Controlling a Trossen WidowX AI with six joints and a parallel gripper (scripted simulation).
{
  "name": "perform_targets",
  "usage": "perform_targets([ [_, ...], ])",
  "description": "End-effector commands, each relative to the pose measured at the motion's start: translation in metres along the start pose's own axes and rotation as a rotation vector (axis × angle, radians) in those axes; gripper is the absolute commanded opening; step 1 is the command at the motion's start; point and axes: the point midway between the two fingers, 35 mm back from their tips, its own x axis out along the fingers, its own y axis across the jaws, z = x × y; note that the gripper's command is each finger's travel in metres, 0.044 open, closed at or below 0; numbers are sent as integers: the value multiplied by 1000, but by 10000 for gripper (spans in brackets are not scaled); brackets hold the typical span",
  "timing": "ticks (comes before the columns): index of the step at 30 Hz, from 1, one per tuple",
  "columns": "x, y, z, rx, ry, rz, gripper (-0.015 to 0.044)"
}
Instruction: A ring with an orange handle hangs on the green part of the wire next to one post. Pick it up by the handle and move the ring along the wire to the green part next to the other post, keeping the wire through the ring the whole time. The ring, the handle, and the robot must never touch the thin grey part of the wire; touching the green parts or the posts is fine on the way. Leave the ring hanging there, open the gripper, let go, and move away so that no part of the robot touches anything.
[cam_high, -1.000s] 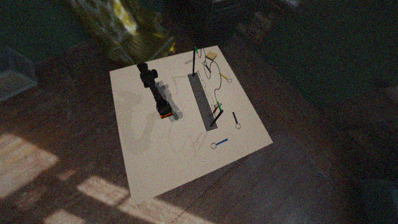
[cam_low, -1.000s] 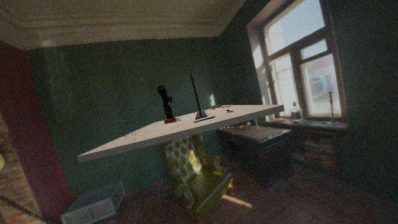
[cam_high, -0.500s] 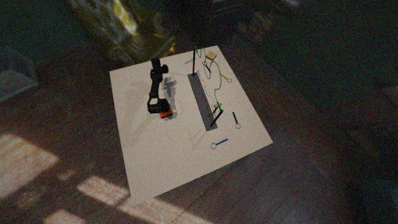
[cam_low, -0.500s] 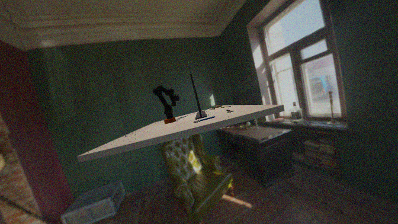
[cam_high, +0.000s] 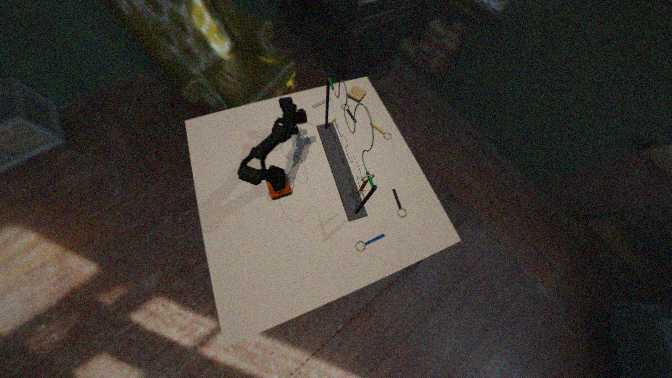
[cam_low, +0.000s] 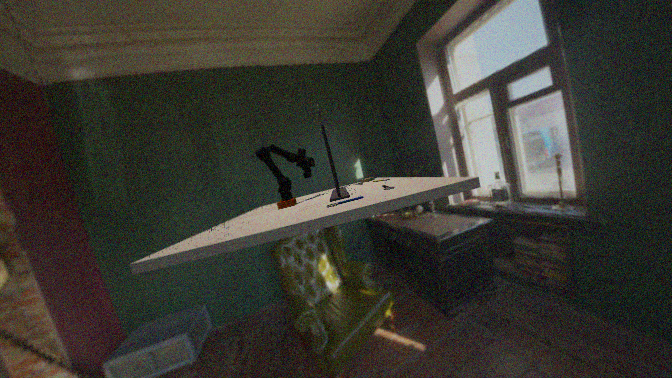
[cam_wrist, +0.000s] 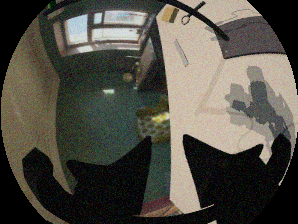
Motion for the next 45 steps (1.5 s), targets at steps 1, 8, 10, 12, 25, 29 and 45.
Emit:
perform_targets([
  [1, -5, -6, 31, -40, -65, 27, 160],
  [8, -24, -22, 90, -118, -208, 57, 160],
  [10, -32, -28, 106, -143, -250, 61, 160],
  [12, -40, -34, 121, -168, -293, 63, 160],
  [25, -116, -82, 201, -349, -572, 25, 160],
  [29, -145, -98, 218, -407, -654, -4, 160],
  [45, -270, -166, 241, -648, -956, -217, 160],
])
